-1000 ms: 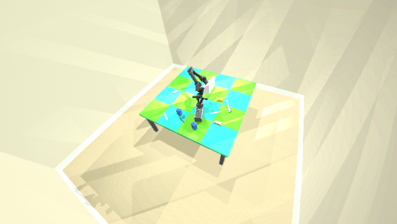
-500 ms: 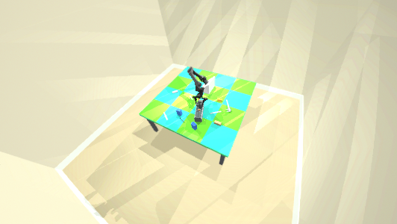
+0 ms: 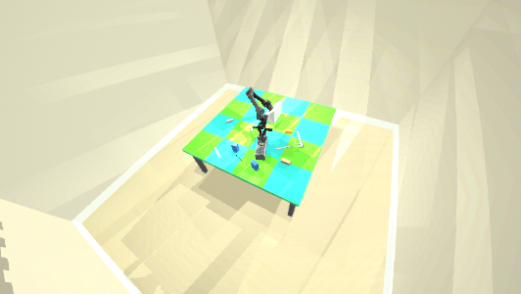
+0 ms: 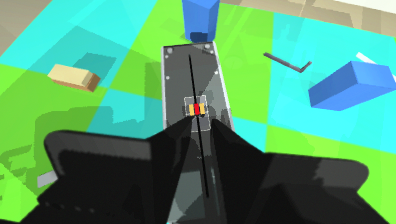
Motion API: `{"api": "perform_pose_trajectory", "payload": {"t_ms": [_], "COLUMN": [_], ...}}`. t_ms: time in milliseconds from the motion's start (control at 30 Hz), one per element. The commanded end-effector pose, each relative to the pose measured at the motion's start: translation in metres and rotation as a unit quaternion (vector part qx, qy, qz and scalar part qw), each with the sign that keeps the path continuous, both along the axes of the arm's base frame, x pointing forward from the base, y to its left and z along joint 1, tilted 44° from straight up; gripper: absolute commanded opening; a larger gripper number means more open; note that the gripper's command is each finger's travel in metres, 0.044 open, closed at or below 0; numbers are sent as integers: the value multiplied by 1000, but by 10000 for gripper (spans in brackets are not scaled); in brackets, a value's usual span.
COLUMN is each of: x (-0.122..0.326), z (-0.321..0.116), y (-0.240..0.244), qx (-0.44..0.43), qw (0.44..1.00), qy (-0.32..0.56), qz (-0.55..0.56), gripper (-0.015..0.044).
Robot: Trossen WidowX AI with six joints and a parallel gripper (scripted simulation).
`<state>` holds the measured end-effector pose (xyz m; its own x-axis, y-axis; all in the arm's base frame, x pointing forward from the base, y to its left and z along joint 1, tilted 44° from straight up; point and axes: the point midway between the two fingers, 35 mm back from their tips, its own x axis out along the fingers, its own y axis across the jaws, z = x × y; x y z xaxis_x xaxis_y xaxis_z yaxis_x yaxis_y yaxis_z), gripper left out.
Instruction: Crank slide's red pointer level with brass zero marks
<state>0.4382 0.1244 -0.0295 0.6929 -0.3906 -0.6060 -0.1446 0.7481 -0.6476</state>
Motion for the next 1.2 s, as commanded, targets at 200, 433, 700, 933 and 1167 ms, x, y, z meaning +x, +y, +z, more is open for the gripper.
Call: {"api": "perform_pose_trajectory", "payload": {"t_ms": [200, 433, 700, 933, 1167], "x": [0, 0, 0, 0, 0], "z": [0, 0, 0, 0, 0], "y": [0, 0, 0, 0, 0], "qx": [0, 0, 0, 0, 0], "qw": [1000, 1000, 1000, 1000, 1000], "qy": [0, 0, 0, 0, 0], "qz": [0, 0, 0, 0, 0], "gripper": [0, 0, 53, 236, 420]}}
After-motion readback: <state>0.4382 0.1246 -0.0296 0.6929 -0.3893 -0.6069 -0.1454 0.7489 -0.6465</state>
